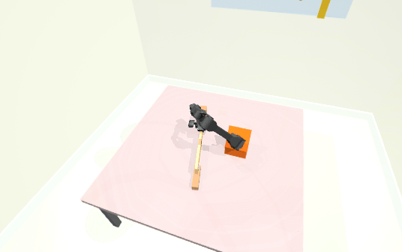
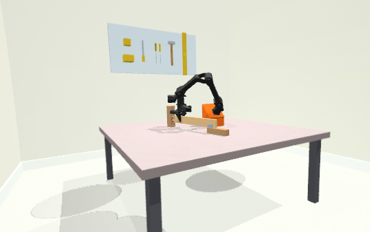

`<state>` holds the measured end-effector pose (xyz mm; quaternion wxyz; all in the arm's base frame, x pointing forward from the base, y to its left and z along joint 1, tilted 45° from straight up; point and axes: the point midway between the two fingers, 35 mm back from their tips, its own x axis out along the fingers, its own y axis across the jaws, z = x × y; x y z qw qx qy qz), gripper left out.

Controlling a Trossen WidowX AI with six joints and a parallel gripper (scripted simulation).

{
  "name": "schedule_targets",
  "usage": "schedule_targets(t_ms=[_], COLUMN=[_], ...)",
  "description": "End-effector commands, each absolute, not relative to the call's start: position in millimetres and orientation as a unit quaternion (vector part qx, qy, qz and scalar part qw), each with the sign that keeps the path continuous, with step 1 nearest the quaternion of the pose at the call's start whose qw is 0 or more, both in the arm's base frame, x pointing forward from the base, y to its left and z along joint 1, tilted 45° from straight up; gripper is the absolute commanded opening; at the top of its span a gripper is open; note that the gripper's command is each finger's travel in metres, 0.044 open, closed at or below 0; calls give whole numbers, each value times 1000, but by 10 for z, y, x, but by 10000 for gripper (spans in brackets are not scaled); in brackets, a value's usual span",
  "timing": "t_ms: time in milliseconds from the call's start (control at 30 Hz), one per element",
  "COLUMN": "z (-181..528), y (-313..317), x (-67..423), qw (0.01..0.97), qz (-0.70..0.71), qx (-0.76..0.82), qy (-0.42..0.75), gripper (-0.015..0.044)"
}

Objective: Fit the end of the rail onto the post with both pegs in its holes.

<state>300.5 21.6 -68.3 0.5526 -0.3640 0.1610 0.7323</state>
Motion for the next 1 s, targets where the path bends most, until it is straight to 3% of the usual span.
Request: schedule_targets(t_ms=[0, 967], z=[-683, -740], y=[182, 130], x=[3037, 3063], qw=[554, 554], qz=[730, 729], qx=[-368, -368], qy=[161, 161], gripper=[0, 0])
